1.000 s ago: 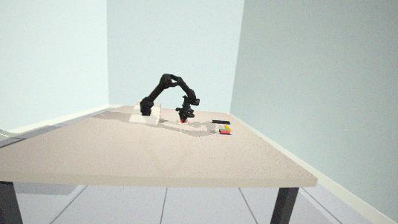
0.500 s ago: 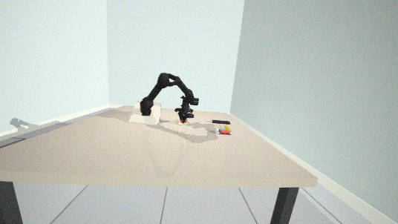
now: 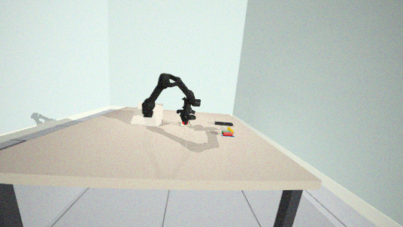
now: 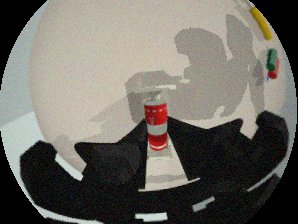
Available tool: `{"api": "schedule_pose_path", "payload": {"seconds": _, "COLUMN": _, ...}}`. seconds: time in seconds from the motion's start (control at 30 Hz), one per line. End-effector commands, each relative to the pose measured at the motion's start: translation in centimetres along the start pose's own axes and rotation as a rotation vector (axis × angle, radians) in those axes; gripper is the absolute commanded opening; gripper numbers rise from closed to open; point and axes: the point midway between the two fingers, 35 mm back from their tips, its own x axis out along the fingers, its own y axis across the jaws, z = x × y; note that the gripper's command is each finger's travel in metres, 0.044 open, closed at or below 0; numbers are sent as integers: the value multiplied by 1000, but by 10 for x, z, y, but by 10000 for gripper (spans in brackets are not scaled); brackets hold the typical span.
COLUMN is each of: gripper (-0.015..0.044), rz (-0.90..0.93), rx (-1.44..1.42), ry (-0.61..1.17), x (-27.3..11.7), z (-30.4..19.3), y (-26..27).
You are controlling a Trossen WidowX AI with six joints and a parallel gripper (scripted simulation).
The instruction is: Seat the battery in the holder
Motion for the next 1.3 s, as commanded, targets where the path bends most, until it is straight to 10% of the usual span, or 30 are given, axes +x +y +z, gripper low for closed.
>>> {"api": "schedule_pose_path", "payload": {"seconds": 0.0, "gripper": 87, "rz": -2, "rx": -4, "ry": -4, "x": -1, "z": -4, "y": -1}}
{"api": "schedule_pose_path", "payload": {"seconds": 0.6, "gripper": 87, "rz": 3, "rx": -4, "ry": -9, "x": -2, "z": -9, "y": -1}}
{"api": "schedule_pose_path", "payload": {"seconds": 0.73, "gripper": 189, "rz": 3, "rx": -4, "ry": -9, "x": -2, "z": -9, "y": -1}}
{"api": "schedule_pose_path", "payload": {"seconds": 1.27, "gripper": 216, "rz": 5, "rx": -7, "ry": -4, "x": -15, "z": -10, "y": 2}}
